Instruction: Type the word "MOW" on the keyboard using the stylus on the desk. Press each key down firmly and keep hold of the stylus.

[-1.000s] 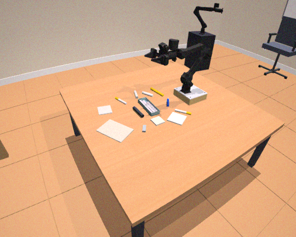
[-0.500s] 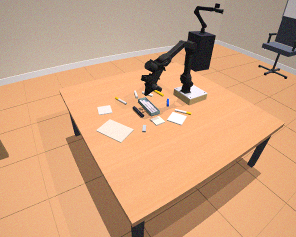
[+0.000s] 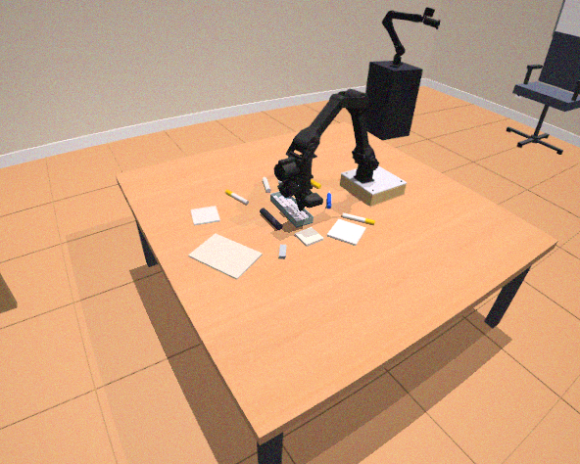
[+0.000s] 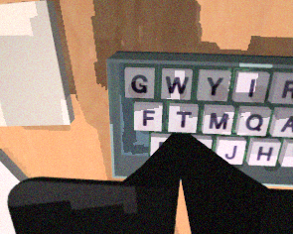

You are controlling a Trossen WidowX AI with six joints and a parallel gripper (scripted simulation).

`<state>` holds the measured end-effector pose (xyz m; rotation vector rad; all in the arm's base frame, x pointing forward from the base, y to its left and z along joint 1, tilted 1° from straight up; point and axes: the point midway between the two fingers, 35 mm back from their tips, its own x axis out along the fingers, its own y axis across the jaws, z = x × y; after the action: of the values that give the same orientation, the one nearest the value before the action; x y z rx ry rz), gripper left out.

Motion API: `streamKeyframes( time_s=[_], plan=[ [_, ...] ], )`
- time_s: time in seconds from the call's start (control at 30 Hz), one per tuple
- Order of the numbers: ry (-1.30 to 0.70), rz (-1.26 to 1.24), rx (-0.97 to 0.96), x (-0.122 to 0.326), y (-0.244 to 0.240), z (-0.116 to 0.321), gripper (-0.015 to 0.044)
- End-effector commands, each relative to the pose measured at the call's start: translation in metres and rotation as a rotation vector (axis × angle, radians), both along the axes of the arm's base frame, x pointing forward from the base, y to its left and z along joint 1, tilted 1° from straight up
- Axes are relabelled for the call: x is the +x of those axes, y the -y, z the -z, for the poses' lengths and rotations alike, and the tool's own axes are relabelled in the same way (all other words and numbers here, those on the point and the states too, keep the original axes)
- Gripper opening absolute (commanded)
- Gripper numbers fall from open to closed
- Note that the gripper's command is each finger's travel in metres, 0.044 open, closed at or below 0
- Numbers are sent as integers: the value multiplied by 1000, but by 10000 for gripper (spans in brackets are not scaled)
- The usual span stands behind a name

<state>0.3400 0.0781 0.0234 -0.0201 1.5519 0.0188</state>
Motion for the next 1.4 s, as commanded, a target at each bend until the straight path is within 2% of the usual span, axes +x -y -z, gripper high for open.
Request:
streamKeyframes(
  time_s=[0.0,0.17,0.5,0.63,0.7,1.0,1.17,1.37],
  plan=[
    [1,2,-4,2,3,-1,0],
    [1,3,-9,3,65,-2,0],
    [1,3,-10,3,70,-2,0],
    [1,3,-14,5,124,-2,0],
    [1,3,-15,4,135,-3,0],
    [1,3,-15,3,134,-3,0],
    [-1,3,-13,-26,109,-1,0],
    [-1,3,-13,-28,108,-1,0]
  ],
)
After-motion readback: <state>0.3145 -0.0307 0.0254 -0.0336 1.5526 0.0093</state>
